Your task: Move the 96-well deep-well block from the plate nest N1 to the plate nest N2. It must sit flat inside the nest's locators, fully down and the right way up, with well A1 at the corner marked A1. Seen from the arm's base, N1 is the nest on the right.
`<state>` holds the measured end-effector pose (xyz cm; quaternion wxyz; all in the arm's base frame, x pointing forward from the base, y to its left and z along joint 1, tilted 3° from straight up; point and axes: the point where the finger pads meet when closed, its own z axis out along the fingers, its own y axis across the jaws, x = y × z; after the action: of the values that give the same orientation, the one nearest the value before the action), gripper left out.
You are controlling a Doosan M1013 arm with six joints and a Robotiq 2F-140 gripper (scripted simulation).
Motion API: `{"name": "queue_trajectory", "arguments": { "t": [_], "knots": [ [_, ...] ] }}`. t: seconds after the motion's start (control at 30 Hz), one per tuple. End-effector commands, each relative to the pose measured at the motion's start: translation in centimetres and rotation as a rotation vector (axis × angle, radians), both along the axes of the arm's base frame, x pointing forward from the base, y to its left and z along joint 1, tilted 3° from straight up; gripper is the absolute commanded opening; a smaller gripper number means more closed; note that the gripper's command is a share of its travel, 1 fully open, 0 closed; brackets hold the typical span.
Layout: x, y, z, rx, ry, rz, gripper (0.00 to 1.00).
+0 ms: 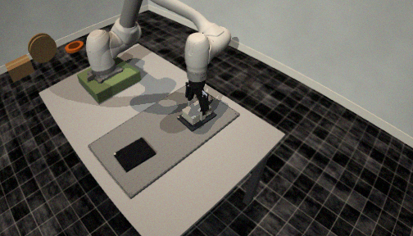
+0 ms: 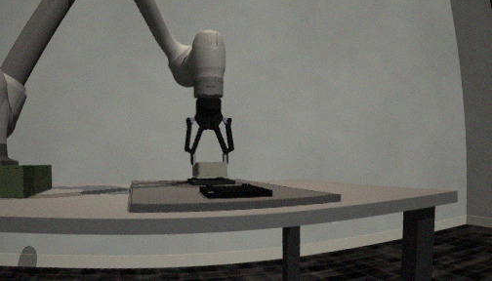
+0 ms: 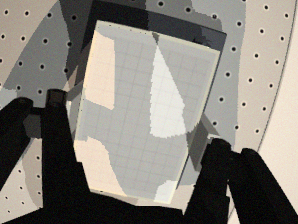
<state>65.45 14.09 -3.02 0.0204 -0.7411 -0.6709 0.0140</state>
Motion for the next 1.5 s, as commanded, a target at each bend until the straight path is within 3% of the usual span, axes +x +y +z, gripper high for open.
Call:
{"name": "queue_trajectory", "arguments": {
  "t": [0.0, 1.47],
  "knots": [
    [0.00, 0.01, -0.05, 0.000, 0.000, 0.000, 0.00],
    [-0.03, 0.01, -0.68, 0.000, 0.000, 0.000, 0.00]
  ]
}}
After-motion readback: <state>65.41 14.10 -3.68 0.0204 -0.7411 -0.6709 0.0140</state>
